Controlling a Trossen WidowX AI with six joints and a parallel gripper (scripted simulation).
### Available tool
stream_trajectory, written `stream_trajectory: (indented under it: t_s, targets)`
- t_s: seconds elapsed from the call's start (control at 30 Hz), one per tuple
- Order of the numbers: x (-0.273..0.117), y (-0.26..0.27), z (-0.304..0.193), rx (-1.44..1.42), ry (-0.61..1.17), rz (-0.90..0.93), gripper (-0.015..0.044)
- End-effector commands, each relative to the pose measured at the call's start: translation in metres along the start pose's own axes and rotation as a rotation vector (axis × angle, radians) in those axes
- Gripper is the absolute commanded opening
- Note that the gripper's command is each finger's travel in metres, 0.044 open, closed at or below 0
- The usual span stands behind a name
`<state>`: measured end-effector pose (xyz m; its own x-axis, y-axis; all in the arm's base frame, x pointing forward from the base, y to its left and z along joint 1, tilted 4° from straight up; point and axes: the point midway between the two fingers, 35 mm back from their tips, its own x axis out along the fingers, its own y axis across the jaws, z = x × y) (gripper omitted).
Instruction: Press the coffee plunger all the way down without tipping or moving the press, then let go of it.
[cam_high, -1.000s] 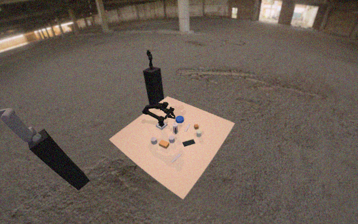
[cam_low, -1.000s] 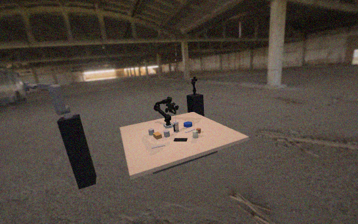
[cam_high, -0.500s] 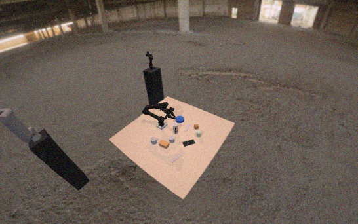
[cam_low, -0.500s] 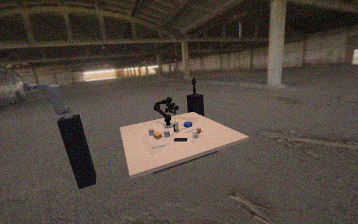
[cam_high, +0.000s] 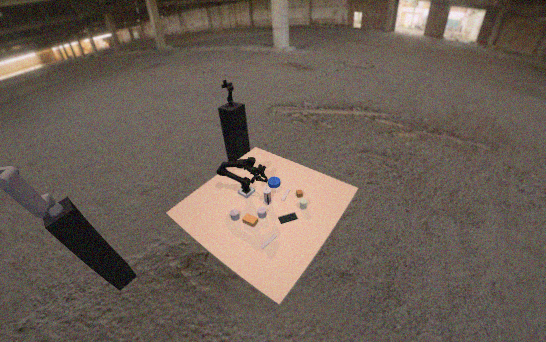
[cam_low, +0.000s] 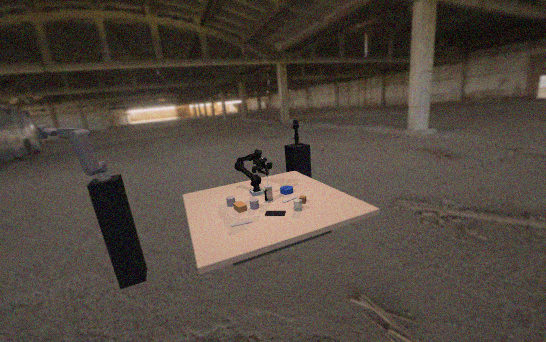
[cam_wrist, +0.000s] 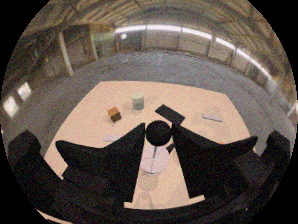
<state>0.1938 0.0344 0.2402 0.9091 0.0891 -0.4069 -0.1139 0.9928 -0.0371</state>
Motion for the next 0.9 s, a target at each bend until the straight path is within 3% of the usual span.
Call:
stream_trajectory:
  t_s: [0.0, 0.87]
  targets:
    - [0.012, 0.0, -0.024, -0.012, 0.058, -0.002, 0.0118]
    - [0.033, -0.001, -0.061, -0.012, 0.057, -0.002, 0.0118]
